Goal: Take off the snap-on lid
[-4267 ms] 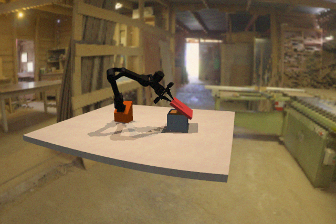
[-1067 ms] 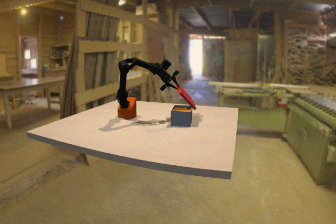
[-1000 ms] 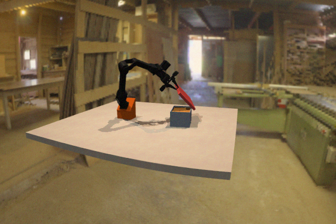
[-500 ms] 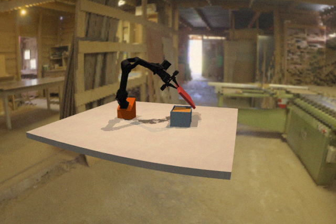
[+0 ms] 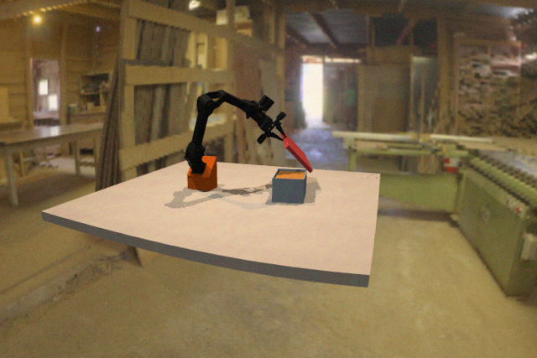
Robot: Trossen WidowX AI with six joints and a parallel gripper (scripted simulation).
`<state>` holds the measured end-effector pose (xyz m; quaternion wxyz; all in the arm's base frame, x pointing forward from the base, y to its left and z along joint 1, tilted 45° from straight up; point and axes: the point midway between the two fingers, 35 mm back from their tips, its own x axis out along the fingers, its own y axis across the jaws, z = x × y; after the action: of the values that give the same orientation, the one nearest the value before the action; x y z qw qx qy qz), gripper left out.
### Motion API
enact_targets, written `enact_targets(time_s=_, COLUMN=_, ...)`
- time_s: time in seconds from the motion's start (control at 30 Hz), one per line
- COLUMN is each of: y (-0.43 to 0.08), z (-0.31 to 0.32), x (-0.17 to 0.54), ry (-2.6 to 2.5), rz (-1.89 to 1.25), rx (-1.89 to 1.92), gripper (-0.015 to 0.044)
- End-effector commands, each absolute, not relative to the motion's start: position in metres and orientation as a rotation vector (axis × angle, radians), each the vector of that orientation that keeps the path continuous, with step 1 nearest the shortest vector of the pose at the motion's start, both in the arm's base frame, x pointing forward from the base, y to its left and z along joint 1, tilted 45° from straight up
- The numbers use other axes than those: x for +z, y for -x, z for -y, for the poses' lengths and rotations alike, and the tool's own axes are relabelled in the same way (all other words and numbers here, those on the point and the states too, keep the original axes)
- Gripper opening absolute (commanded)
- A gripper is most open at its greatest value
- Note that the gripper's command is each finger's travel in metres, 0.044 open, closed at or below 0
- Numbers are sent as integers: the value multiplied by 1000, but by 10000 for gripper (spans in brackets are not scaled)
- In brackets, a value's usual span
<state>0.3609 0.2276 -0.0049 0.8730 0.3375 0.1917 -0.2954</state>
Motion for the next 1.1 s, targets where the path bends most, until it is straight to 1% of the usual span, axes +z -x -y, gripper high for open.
enact_targets(time_s=0.0, y=-359, z=-234, x=-10, ry=-716, rz=-404, rx=-616, gripper=0)
enact_targets(time_s=1.07, y=-345, z=-280, x=-53, ry=-720, rz=-406, rx=-615, gripper=0)
